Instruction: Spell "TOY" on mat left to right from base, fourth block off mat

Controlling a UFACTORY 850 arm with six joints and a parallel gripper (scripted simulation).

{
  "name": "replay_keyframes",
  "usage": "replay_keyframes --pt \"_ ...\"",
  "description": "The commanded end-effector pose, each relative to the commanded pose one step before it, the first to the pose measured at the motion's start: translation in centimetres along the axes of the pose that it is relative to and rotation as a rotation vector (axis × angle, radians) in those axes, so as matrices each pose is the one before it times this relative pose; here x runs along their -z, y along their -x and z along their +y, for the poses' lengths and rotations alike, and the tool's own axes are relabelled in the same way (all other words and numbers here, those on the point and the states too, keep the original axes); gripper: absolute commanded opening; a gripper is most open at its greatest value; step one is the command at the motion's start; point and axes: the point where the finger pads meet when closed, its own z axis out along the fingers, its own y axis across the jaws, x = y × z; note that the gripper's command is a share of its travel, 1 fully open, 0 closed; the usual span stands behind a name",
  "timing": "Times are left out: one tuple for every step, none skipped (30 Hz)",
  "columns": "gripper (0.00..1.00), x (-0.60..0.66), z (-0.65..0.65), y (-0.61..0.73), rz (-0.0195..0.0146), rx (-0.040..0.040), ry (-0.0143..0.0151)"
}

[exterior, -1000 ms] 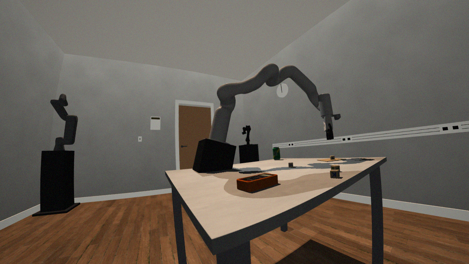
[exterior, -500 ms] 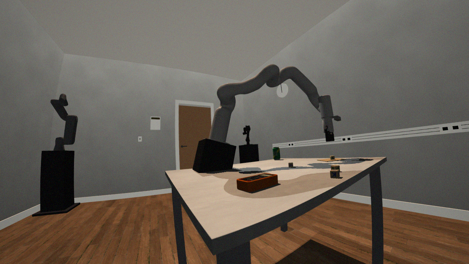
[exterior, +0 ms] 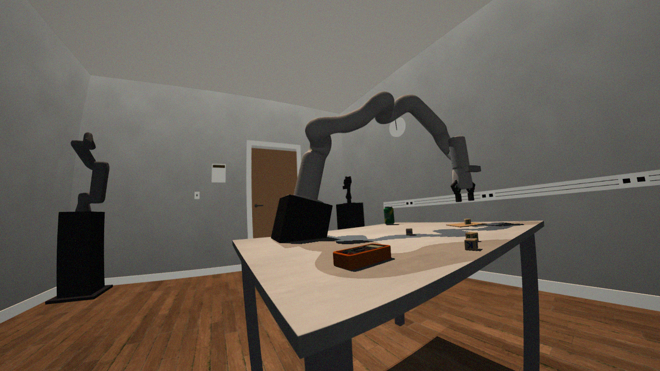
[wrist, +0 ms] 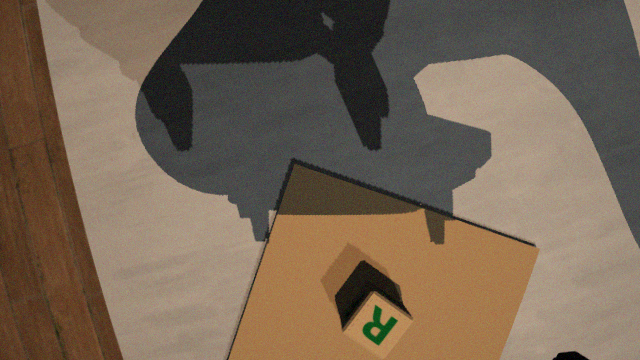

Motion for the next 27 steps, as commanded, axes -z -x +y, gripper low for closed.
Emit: replay_keyframes --pt "1.00 -0.274 -0.117 -0.050 0.01085 -0.13872 0.00706" --pt "1.00 -0.064 0.002 -0.001 0.00000 -0.02021 -0.00001" --pt "1.00 -0.084 0.002 -0.001 -0.00001 -0.02655 -0.00001" --pt "1.00 -0.093 0.003 -0.001 -0.00001 -0.02954 -0.00001" --pt "1.00 -0.092 0.003 -0.001 -0.00001 -0.02923 -0.00001" --pt "1.00 -0.094 0.003 -0.001 0.00000 -0.02970 -0.00001" --pt "1.00 -0.091 0.003 -0.001 0.00000 -0.02884 -0.00001" --pt "1.00 -0.091 0.003 -0.001 0.00000 -0.02877 -0.00001" --pt "1.00 -0.092 0.003 -0.001 0.00000 -0.02931 -0.00001" --pt "1.00 -0.090 0.003 -0.001 0.00000 -0.02866 -0.00001" --pt "1.00 -0.093 0.003 -0.002 0.00000 -0.02962 -0.00001" --pt "1.00 -0.090 0.003 -0.002 0.00000 -0.02850 -0.00001" --pt "1.00 -0.093 0.003 -0.002 0.00000 -0.02933 -0.00001" --pt "1.00 -0.092 0.003 -0.002 0.00000 -0.02906 -0.00001" --pt "1.00 0.000 0.000 0.000 0.00000 0.00000 0.00000" --pt "1.00 0.000 0.000 0.000 0.00000 0.00000 0.00000" --pt "1.00 -0.121 0.005 -0.003 0.00000 -0.03816 -0.00001" --pt "1.00 -0.097 0.004 -0.002 0.00000 -0.03079 -0.00001" --pt "1.00 -0.075 0.003 -0.002 0.00000 -0.02364 0.00000" --pt "1.00 -0.053 0.002 -0.001 0.00000 -0.01693 0.00000" --pt "1.00 -0.035 0.001 -0.001 0.00000 -0.01095 0.00000" --pt "1.00 -0.019 0.001 -0.001 0.00000 -0.00598 0.00000" --pt "1.00 -0.017 0.001 0.000 0.00000 -0.00538 0.00000" --pt "1.00 -0.007 0.000 0.000 0.00000 -0.00233 0.00000" --pt "1.00 -0.001 0.000 0.000 0.00000 -0.00035 0.00000" --pt "0.64 0.000 0.000 0.000 0.00000 0.00000 0.00000" --pt "0.64 0.000 0.000 0.000 0.00000 0.00000 0.00000"
